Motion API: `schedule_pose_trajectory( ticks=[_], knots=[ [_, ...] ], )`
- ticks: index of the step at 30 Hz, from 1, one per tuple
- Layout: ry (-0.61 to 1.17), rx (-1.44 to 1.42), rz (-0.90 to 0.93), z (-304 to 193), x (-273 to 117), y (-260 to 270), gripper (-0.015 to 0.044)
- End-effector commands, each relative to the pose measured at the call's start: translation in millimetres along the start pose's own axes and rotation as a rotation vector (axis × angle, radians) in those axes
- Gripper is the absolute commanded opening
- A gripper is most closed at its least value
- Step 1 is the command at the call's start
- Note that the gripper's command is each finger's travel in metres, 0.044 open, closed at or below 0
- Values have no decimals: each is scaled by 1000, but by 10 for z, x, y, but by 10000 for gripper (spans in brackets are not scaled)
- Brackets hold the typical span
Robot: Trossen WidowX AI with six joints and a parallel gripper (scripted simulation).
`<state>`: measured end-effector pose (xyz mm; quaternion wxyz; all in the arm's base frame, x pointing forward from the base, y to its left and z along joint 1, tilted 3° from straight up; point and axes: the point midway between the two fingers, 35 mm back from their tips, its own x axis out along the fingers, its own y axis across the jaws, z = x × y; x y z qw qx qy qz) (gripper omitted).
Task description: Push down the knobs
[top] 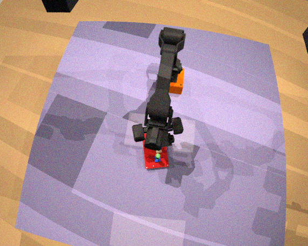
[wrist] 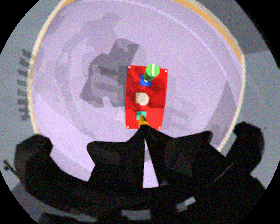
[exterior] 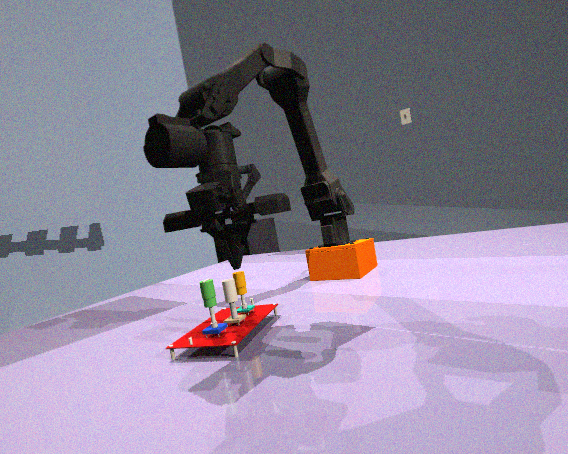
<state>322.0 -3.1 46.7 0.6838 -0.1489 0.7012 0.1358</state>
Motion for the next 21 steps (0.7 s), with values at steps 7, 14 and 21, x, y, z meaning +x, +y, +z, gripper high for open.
schedule_pose_trajectory(
  ticks=[7,14,21],
  knots=[
    [4,-3,-1,-13,26,0,0],
    [4,-3,-1,-13,44,0,0],
    [4,-3,-1,-13,63,0,0]
  ],
)
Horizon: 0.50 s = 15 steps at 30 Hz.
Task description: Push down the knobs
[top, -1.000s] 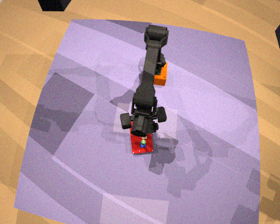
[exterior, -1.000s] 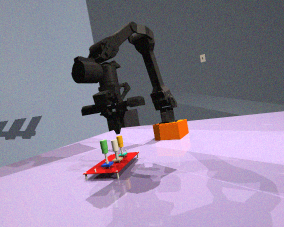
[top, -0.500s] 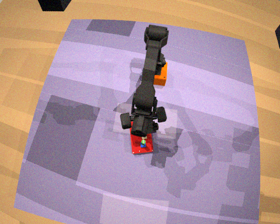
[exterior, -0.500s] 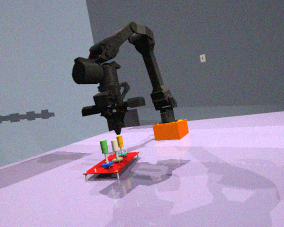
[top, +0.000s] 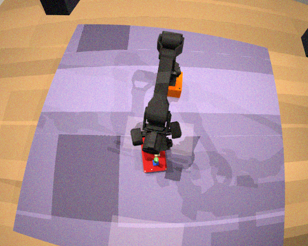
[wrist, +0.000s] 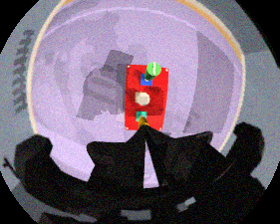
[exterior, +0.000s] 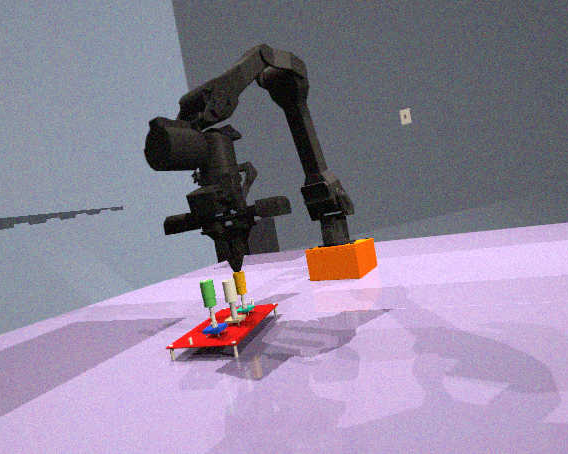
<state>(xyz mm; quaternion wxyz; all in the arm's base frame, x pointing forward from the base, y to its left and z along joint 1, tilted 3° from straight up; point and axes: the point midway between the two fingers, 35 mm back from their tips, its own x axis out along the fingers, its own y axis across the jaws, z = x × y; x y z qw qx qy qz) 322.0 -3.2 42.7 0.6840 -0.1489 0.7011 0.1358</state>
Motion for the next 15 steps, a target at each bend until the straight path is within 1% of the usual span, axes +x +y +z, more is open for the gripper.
schedule_pose_trajectory(
  ticks=[1,15],
  knots=[
    [5,-3,-1,-14,26,1,0],
    [5,-3,-1,-14,19,1,0]
  ],
)
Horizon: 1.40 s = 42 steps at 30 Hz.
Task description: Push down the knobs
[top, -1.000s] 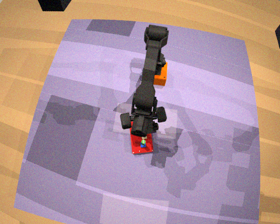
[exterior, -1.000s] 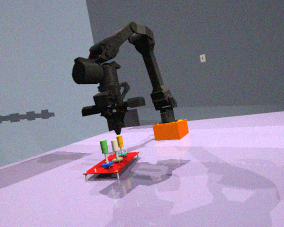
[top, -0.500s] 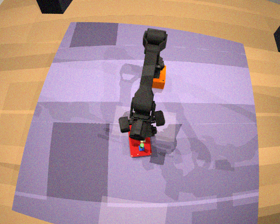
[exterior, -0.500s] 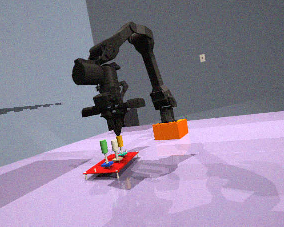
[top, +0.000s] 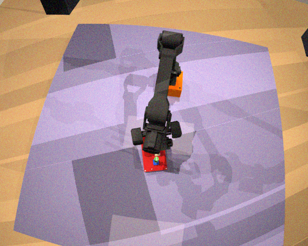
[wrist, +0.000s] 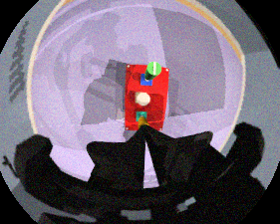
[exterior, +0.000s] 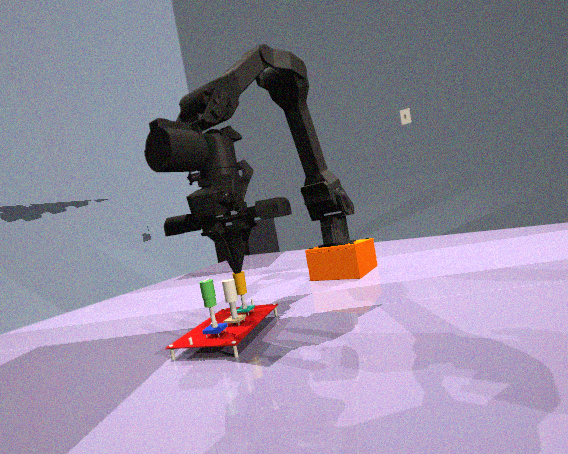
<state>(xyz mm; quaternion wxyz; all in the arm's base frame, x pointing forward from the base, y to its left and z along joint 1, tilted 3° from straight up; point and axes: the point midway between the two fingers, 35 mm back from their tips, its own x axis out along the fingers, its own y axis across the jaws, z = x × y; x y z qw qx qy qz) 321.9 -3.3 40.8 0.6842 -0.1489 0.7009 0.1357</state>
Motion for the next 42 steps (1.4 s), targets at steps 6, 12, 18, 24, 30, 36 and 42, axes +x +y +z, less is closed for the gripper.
schedule_pose_trajectory(
  ticks=[6,12,18,24,30,36,42],
  knots=[
    [5,-3,-1,-13,0,1,0],
    [5,-3,-1,-14,33,1,0],
    [5,-3,-1,-14,57,1,0],
    [5,-3,-1,-14,64,1,0],
    [5,-3,-1,-15,112,1,0],
    [5,-3,-1,-15,114,1,0],
    [5,-3,-1,-15,147,1,0]
  ],
)
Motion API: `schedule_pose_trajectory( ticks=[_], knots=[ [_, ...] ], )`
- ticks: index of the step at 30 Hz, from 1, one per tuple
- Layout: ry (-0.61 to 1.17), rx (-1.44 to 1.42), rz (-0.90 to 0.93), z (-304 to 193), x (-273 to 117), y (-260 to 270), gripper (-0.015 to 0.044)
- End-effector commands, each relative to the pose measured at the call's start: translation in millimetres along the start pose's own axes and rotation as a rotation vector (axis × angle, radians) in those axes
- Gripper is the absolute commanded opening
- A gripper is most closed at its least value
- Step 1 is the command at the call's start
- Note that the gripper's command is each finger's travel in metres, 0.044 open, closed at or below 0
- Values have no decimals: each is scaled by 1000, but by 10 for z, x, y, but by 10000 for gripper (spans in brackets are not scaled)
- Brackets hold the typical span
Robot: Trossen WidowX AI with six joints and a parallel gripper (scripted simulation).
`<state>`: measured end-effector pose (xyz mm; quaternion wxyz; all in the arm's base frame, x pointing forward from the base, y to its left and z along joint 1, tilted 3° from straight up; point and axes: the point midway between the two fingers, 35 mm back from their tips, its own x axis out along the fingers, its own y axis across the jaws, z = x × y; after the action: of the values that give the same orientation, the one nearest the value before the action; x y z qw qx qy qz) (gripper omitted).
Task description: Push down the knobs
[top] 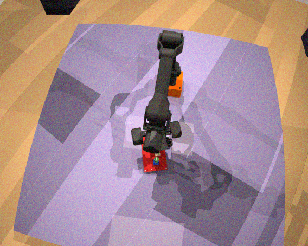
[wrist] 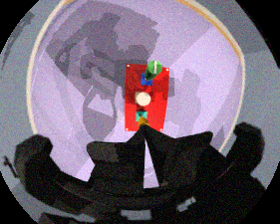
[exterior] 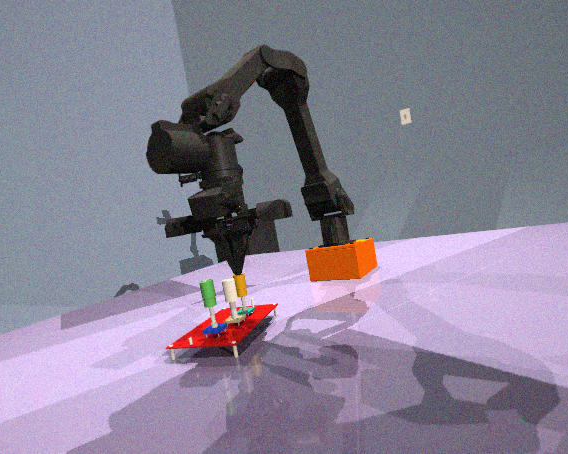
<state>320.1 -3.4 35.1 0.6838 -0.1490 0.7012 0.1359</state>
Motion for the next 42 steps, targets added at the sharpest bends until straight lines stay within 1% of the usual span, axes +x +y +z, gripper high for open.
schedule_pose_trajectory(
  ticks=[1,42],
  knots=[
    [5,-3,-1,0,99,-6,0],
    [5,-3,-1,-1,219,-6,0]
  ],
)
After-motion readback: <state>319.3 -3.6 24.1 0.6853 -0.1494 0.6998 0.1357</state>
